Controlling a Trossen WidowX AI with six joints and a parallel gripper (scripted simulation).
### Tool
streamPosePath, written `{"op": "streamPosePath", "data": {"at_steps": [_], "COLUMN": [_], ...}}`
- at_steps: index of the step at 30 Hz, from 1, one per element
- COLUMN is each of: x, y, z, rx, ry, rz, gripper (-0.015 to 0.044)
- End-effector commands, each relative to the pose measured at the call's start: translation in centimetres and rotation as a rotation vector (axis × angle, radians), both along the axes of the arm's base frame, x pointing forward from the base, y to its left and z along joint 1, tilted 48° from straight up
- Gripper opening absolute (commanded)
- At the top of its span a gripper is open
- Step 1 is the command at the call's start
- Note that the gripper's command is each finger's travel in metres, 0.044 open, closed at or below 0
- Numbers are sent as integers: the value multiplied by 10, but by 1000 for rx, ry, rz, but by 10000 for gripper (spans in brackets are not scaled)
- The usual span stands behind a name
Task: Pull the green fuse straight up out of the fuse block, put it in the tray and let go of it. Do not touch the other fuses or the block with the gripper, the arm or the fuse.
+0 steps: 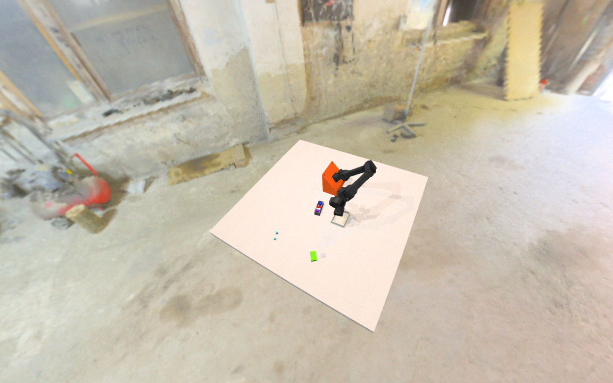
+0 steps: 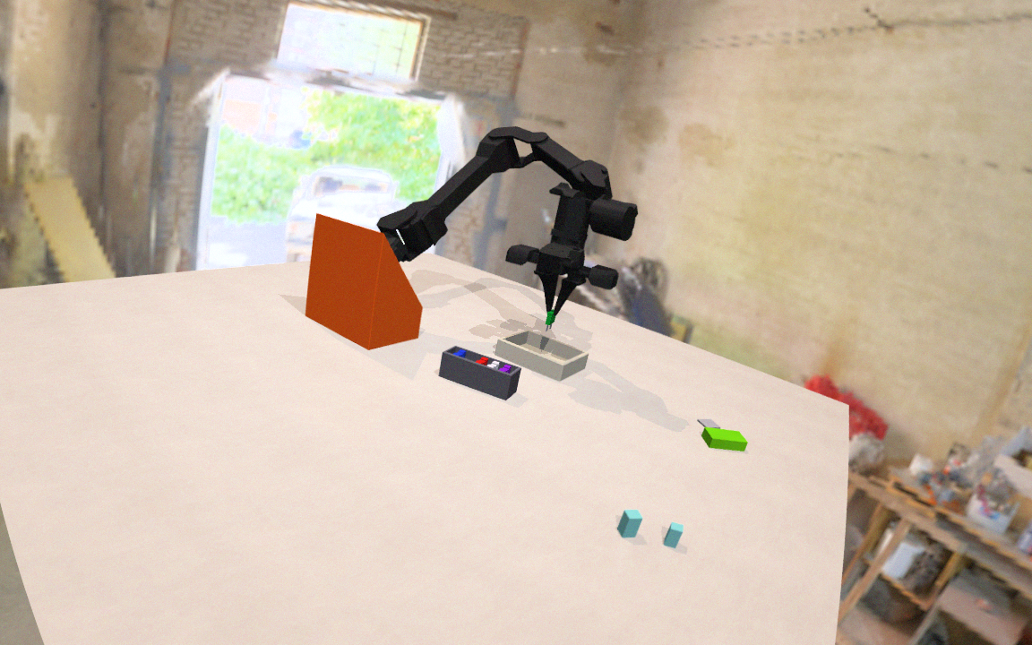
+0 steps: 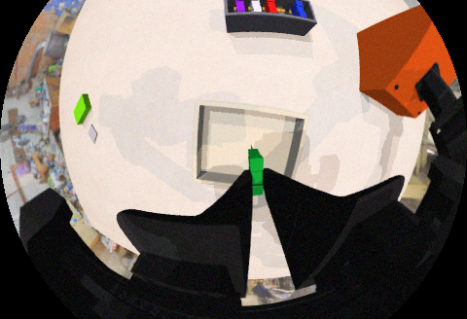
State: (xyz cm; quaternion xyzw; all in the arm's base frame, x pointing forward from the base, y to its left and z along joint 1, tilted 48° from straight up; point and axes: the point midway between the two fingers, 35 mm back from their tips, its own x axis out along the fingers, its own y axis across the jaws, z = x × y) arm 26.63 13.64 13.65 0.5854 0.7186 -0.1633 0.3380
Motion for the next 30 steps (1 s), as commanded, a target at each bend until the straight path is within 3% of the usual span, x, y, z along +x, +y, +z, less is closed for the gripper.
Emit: {"op": "streamPosePath", "data": {"at_steps": [1, 21, 30], "x": [-1, -4, -4], "y": [5, 27, 24], "z": [-3, -23, -21], "rx": [4, 6, 2], "ry": [3, 3, -1], "rz": [-2, -2, 1], "gripper": [0, 0, 236]}}
